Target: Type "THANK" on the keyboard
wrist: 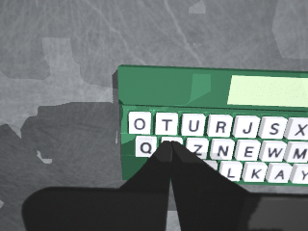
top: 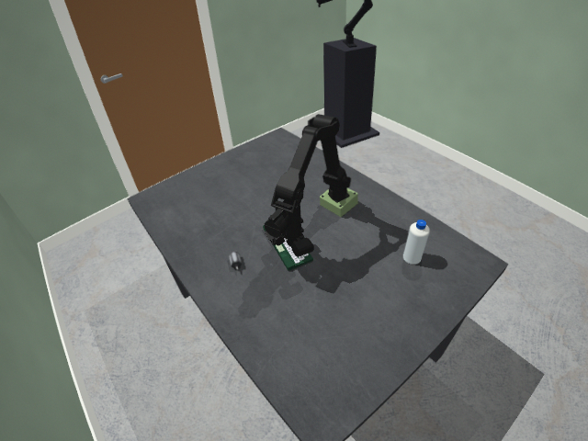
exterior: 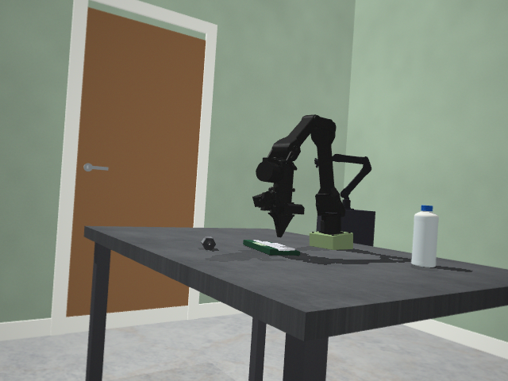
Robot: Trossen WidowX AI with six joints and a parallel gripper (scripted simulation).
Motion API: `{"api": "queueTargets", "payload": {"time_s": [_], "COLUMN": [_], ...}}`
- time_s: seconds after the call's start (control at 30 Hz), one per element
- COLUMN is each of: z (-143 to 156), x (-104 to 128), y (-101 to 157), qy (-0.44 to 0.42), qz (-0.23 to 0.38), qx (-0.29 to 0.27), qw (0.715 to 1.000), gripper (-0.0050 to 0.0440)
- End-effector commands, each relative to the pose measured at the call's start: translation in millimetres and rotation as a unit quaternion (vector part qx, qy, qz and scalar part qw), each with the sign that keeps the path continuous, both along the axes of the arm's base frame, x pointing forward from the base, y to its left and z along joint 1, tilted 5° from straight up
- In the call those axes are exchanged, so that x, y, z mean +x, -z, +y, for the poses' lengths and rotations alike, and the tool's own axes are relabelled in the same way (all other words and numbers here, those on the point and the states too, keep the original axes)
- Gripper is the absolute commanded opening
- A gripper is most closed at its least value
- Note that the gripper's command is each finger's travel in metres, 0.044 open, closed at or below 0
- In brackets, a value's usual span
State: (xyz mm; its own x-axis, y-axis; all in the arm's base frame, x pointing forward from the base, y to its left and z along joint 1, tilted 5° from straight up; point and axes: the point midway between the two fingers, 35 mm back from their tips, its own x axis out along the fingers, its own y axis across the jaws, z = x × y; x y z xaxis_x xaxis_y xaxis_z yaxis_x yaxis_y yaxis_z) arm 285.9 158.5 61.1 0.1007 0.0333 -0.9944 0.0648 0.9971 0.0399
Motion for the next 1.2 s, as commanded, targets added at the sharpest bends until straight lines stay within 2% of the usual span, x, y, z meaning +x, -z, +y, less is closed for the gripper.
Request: {"api": "queueTargets", "payload": {"time_s": [0.0,0.67,1.17], "z": [0.5,1.0,3.4], "x": [3.1,5.0,8.2], "y": [11.5,32.6,26.1], "qy": [-0.001,-0.001,0.0], "qz": [0.004,0.004,-0.006], "qx": [-0.003,-0.003,0.003], "qw": [1.0,1.0,1.0], "gripper": [-0.005,-0.005,-0.005]}}
